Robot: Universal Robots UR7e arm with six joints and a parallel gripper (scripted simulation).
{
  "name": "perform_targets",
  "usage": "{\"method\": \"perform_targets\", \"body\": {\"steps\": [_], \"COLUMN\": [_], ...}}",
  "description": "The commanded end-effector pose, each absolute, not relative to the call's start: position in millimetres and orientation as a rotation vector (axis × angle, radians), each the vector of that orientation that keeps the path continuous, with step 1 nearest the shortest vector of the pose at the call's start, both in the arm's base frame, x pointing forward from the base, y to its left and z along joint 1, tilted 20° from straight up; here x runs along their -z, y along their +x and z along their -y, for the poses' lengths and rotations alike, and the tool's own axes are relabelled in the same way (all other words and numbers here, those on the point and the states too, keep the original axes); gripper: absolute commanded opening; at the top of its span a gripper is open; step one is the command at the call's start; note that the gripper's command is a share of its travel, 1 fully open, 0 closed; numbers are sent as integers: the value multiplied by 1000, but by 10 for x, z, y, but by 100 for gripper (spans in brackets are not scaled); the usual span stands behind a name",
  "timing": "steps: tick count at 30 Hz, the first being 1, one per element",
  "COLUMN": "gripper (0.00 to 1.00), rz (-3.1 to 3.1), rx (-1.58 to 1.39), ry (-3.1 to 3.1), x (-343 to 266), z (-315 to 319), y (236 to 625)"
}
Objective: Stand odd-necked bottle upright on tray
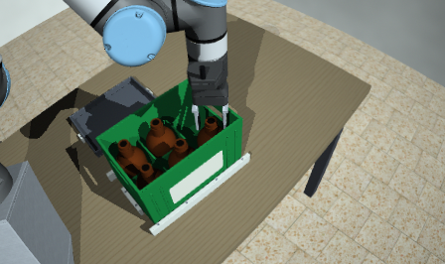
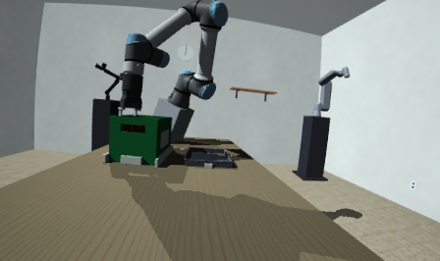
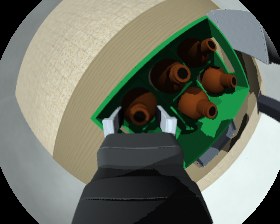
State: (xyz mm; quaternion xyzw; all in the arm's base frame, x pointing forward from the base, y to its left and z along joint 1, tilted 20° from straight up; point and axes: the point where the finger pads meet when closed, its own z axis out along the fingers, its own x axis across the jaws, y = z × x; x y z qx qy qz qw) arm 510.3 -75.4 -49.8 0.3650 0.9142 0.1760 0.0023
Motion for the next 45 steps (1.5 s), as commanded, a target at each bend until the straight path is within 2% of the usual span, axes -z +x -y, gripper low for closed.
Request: {"method": "perform_targets", "body": {"steps": [1,35,36,45], "gripper": [100,100,0,0], "rz": [-2866,-2866,-2866,-2866], "rx": [-551,-551,-551,-551], "ry": [1144,1144,1144,1144], "x": [495,495,495,495], "z": [757,757,757,757], "y": [5108,5108,5108,5108]}}
